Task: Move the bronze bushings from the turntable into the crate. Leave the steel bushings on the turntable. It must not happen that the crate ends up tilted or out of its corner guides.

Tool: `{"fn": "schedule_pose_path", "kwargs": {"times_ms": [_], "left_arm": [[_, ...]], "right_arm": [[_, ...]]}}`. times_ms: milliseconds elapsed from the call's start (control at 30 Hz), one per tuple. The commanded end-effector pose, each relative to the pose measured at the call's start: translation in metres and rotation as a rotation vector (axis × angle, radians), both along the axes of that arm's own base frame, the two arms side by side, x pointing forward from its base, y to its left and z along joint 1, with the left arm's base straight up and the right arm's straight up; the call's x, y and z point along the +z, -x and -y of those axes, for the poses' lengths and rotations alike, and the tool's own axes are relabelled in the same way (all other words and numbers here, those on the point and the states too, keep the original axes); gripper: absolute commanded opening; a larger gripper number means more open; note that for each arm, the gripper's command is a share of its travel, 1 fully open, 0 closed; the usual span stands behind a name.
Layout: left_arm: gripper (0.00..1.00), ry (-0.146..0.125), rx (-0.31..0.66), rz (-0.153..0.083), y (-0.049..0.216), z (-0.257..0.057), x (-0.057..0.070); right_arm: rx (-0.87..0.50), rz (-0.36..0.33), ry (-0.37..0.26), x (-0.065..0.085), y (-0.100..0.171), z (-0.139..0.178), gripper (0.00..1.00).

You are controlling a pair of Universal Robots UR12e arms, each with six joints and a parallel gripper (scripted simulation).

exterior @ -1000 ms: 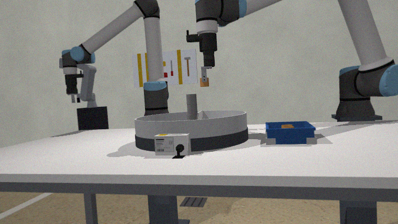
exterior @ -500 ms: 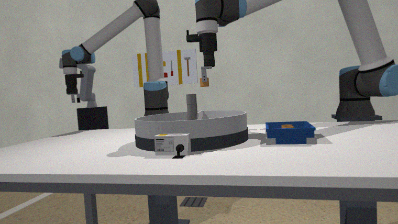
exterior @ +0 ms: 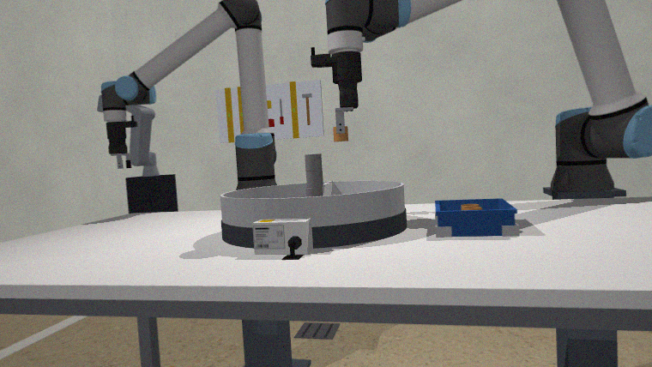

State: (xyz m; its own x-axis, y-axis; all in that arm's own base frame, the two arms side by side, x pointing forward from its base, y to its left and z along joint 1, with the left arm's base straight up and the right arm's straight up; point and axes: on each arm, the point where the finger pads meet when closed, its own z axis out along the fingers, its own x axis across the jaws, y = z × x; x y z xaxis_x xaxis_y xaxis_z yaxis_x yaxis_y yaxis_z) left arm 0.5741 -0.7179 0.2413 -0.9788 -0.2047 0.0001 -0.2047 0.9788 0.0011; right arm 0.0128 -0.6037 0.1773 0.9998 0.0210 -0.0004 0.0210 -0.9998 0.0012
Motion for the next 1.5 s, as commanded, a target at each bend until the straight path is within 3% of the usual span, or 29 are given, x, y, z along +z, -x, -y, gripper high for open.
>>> {"fn": "schedule_pose_path", "kwargs": {"times_ms": [0,500,567,1033,1467], "left_arm": [[0.0,0.003,0.004,0.001,-0.012,-0.016,0.002],[0.0,0.003,0.004,0.001,-0.102,-0.137,0.002],[0.0,0.003,0.004,0.001,-0.102,-0.137,0.002],[0.0,0.003,0.004,0.002,-0.198,-0.261,0.002],[0.0,0.003,0.004,0.002,-0.231,-0.305,0.003]], "right_arm": [[0.001,0.0,-0.001,0.0,-0.001,0.0,1.0],[0.001,0.0,-0.001,0.0,-0.001,0.0,1.0],[0.001,0.0,-0.001,0.0,-0.001,0.0,1.0],[0.001,0.0,-0.001,0.0,-0.001,0.0,1.0],[0.001,0.0,-0.001,0.0,-0.001,0.0,1.0]]}}
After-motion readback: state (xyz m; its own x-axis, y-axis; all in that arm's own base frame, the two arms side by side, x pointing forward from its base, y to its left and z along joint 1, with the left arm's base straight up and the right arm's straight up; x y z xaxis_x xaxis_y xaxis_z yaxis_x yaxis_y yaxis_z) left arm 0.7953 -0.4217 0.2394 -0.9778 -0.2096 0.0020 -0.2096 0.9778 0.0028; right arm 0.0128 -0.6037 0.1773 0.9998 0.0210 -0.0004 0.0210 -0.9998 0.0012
